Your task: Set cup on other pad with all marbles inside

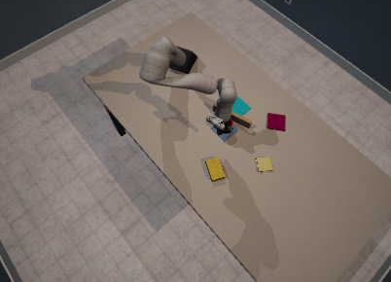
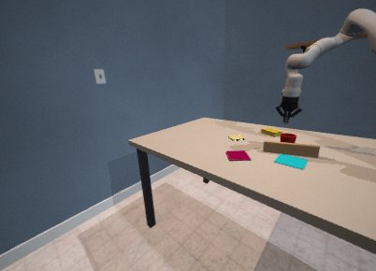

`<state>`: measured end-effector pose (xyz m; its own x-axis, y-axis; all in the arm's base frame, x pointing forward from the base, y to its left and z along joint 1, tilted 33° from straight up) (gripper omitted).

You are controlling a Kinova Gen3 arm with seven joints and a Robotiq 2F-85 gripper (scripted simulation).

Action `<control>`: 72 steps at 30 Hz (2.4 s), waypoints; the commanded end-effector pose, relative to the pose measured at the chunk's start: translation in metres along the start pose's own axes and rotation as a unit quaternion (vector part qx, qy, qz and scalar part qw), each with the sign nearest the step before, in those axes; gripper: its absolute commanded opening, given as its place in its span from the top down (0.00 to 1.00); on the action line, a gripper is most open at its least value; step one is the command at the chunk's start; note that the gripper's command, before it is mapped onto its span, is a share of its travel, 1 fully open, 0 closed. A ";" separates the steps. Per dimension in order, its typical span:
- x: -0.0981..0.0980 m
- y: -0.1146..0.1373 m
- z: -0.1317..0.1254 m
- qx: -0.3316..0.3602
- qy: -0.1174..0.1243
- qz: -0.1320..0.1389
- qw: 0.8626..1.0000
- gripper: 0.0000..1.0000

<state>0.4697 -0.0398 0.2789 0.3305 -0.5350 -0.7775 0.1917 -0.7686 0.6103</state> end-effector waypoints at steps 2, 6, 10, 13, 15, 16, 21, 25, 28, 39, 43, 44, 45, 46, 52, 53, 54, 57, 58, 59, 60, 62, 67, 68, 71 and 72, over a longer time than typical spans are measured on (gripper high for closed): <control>0.000 -0.013 0.000 -0.011 -0.002 -0.007 1.000 1.00; 0.000 -0.013 0.000 -0.011 -0.002 -0.007 1.000 1.00; 0.001 -0.026 0.000 -0.020 -0.005 -0.014 1.000 1.00; 0.001 -0.026 0.000 -0.020 -0.005 -0.014 1.000 1.00; 0.001 -0.026 0.000 -0.020 -0.005 -0.014 1.000 1.00; 0.001 -0.037 0.001 -0.028 -0.009 -0.020 0.999 1.00; 0.001 -0.037 0.001 -0.028 -0.009 -0.020 0.999 1.00; 0.001 -0.047 0.003 -0.035 -0.012 -0.025 0.999 1.00; 0.001 -0.047 0.003 -0.035 -0.012 -0.025 0.999 1.00; 0.001 -0.063 0.005 -0.047 -0.017 -0.033 0.998 1.00; 0.001 -0.063 0.005 -0.047 -0.017 -0.033 0.998 1.00; 0.001 -0.063 0.005 -0.047 -0.017 -0.033 0.998 1.00; 0.001 -0.070 0.006 -0.052 -0.019 -0.037 0.998 1.00; 0.001 -0.070 0.006 -0.052 -0.019 -0.037 0.998 1.00; 0.001 -0.075 0.007 -0.056 -0.020 -0.039 0.997 1.00; 0.001 -0.075 0.007 -0.056 -0.020 -0.039 0.997 1.00; 0.001 -0.075 0.007 -0.056 -0.020 -0.039 0.997 1.00; 0.001 -0.079 0.008 -0.059 -0.022 -0.042 0.997 1.00; 0.001 -0.079 0.008 -0.059 -0.022 -0.042 0.997 1.00; 0.001 -0.083 0.008 -0.062 -0.023 -0.043 0.997 1.00; 0.001 -0.083 0.008 -0.062 -0.023 -0.043 0.997 1.00; 0.001 -0.083 0.008 -0.062 -0.023 -0.043 0.997 1.00; 0.001 -0.087 0.009 -0.066 -0.024 -0.046 0.997 1.00; 0.001 -0.088 0.010 -0.067 -0.025 -0.046 0.996 1.00; 0.001 -0.089 0.010 -0.067 -0.025 -0.047 0.996 1.00; 0.001 -0.090 0.010 -0.068 -0.025 -0.047 0.996 1.00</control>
<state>0.4439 0.0234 0.2223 0.2584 -0.4838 -0.8362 0.3405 -0.7644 0.5475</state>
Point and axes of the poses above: the point where the finger pads meet when closed, its own x axis out along the fingers, its own z axis across the jaws, y = z × x, the point moved 6 cm from there along -x, back along the fingers, and after that the axes turned 4 degrees about -x, right-handed, at the moved point
